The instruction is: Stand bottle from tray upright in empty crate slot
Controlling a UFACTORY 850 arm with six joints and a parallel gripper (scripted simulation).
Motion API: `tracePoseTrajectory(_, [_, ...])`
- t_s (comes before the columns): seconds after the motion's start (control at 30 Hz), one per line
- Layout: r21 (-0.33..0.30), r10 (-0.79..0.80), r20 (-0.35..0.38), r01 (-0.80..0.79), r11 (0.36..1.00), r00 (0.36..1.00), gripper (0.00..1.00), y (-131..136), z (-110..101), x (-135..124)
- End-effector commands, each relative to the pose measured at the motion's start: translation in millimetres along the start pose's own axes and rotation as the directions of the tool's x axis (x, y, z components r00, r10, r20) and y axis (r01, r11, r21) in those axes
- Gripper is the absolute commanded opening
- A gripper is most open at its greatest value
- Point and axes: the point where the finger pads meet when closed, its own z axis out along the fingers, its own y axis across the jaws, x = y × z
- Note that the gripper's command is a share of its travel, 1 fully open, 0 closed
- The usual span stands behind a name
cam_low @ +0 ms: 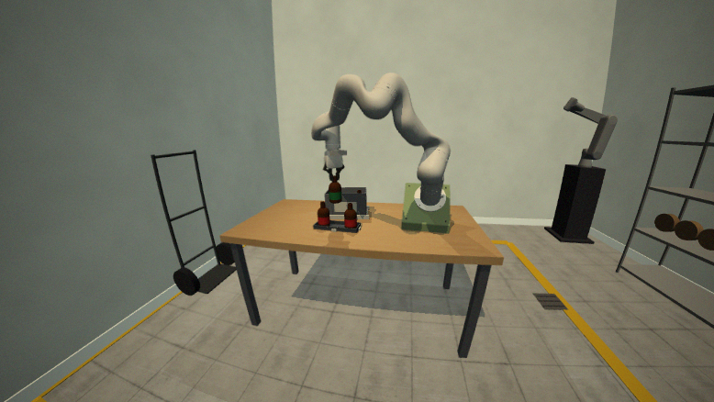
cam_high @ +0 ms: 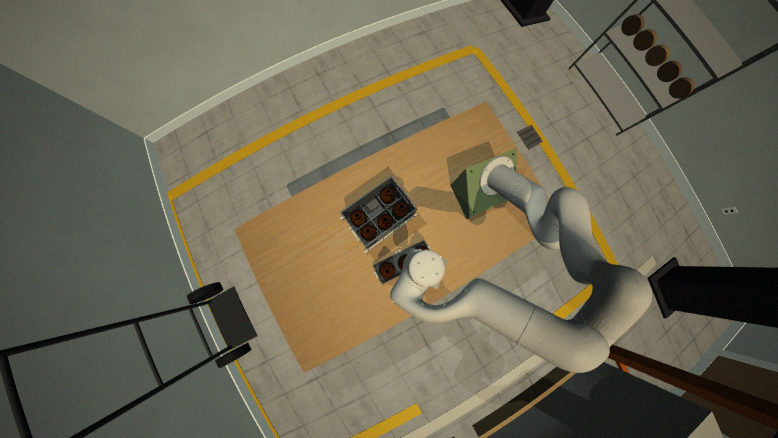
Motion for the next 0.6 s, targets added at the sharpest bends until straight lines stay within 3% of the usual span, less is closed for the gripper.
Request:
tracePoseTrajectory(0.0, [-0.001,-0.001,0.001,0.001,1.0,1.0,0.0,0.5,-0.8,-0.4])
tracePoseTrajectory(0.57, [-0.001,-0.001,0.001,0.001,1.0,1.0,0.0,0.5,-10.5,-0.4])
